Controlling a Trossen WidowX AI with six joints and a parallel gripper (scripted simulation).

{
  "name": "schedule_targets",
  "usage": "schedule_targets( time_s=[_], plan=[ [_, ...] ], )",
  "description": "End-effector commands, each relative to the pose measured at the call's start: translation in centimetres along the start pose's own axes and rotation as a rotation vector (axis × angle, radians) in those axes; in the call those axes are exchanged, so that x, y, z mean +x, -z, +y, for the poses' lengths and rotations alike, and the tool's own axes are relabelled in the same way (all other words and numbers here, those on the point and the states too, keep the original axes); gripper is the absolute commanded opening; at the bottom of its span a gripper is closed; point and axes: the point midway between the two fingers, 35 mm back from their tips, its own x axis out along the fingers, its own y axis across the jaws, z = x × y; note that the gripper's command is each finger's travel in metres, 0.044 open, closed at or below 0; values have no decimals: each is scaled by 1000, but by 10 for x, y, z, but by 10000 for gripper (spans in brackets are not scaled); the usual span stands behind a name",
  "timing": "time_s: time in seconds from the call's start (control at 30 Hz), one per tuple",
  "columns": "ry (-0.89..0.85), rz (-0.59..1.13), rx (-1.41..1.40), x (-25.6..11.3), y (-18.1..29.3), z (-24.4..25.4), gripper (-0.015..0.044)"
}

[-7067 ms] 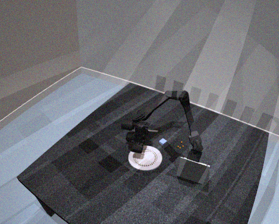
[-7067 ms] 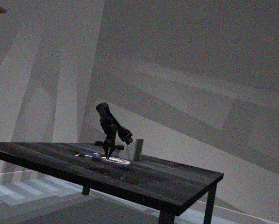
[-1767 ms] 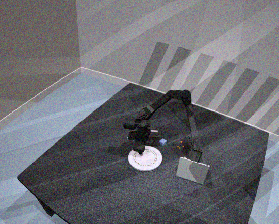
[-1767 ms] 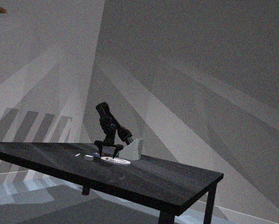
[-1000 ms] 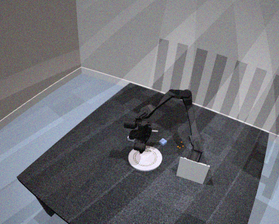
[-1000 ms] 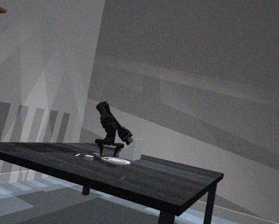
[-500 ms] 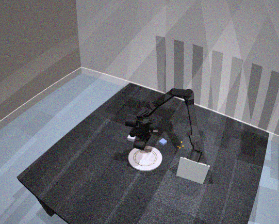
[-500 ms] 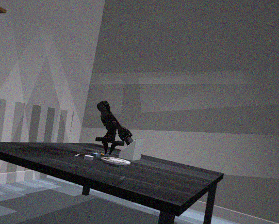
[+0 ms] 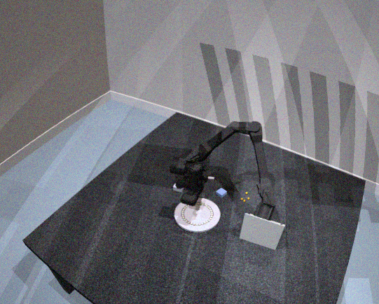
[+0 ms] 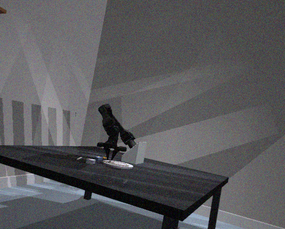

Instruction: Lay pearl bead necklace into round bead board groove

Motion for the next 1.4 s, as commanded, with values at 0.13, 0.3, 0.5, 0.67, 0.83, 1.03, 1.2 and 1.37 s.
schedule_targets(
  time_s=[0.13, 0.3, 0.5, 0.67, 0.83, 1.03, 1.2, 1.37],
  plan=[
    [7, 15, -11, 13, 5, 0, 120],
    [7, 15, -12, 14, 6, 0, 120],
    [1, 10, -4, 12, 3, 0, 0],
    [1, 10, -4, 12, 3, 0, 0],
    [1, 10, -4, 12, 3, 0, 0],
    [1, 10, -4, 12, 3, 0, 0],
    [1, 10, -4, 12, 3, 0, 0],
    [1, 10, -4, 12, 3, 0, 0]
  ],
)
